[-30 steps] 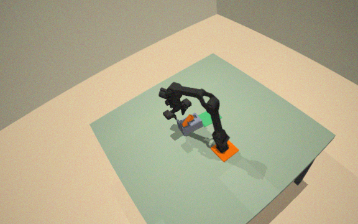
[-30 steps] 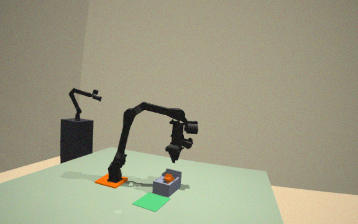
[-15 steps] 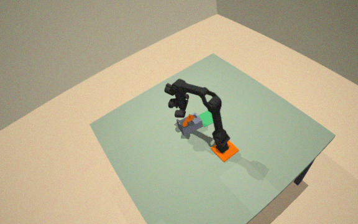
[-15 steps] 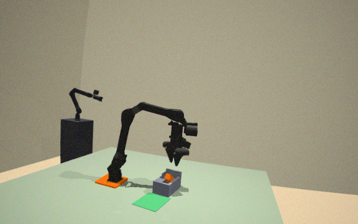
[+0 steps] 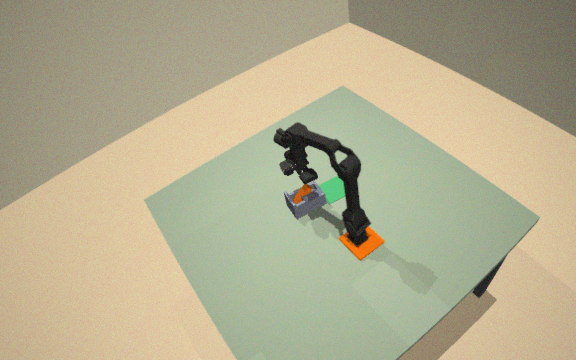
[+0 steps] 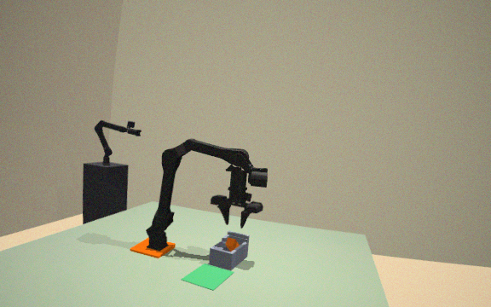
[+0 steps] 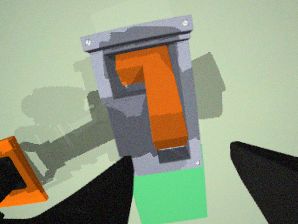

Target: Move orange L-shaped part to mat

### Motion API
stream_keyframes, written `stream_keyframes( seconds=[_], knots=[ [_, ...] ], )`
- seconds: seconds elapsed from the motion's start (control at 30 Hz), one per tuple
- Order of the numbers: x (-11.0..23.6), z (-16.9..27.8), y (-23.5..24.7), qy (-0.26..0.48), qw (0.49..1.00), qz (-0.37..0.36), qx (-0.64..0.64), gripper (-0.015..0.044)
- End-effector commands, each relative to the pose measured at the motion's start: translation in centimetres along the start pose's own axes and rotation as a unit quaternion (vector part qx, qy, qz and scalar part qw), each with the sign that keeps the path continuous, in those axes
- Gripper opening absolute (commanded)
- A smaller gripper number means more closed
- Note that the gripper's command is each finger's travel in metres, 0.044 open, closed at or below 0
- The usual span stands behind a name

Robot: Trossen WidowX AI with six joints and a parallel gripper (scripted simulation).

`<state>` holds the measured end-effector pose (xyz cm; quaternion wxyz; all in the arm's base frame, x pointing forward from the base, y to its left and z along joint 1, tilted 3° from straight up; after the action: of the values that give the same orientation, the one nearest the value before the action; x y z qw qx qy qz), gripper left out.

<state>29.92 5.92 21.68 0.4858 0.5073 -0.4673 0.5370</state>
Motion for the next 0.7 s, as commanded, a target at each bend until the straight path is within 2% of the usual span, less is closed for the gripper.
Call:
stream_keyframes(
  seconds=[0.0, 0.2, 0.67],
  knots=[
    [-0.3, 0.1, 0.2, 0.001, 1.000, 0.003, 0.018, 0.0280],
    [-2.7, 0.1, 0.2, 0.001, 1.000, 0.003, 0.018, 0.0280],
    [-4.5, 0.1, 0.1, 0.001, 1.000, 0.003, 0.018, 0.0280]
  ],
)
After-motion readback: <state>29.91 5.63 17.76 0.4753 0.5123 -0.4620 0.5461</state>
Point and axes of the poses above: the point midway between the two fingers, 35 mm back from their tips, its own x axis back along the fingers, its own y axis across the jaws, z = x × y, the point moved 5 cm from there along x, back along the fingers, and after that the axes turned 12 degrees about x, right-handed, at the moved point
